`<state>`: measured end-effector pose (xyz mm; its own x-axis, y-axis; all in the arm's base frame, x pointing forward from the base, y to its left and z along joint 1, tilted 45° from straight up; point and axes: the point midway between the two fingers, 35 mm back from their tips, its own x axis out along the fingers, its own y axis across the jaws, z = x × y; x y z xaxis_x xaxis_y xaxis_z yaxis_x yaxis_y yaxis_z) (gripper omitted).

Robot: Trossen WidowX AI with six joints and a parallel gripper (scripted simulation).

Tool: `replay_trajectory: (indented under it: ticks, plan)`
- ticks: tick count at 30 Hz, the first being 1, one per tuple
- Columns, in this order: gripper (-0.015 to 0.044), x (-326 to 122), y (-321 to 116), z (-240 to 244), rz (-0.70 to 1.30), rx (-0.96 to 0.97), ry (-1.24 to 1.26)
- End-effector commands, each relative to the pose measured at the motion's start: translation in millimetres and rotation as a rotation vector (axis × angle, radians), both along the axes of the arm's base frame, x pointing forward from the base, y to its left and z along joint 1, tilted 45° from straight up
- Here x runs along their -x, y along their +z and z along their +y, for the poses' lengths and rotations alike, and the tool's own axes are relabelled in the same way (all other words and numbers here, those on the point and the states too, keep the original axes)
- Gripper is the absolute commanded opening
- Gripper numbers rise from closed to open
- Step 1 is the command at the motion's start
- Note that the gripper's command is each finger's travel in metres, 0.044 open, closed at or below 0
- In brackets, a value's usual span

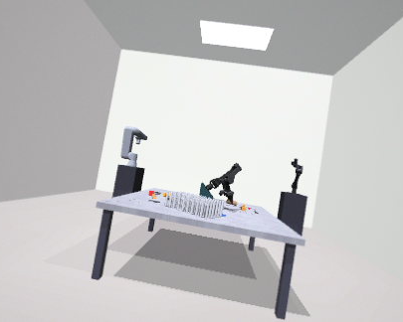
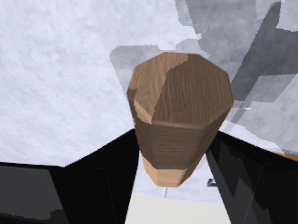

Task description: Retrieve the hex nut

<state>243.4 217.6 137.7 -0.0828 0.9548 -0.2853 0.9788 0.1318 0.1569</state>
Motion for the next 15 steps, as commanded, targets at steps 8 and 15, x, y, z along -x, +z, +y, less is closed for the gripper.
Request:
replay_trajectory:
  ticks: [8, 15]
  plan:
    - [0.0000, 0.8, -3.5, 3.7, 0.002, 0.001, -0.002]
    - [0.0000, 1.1, -5.2, 5.8, 0.001, 0.000, -0.003]
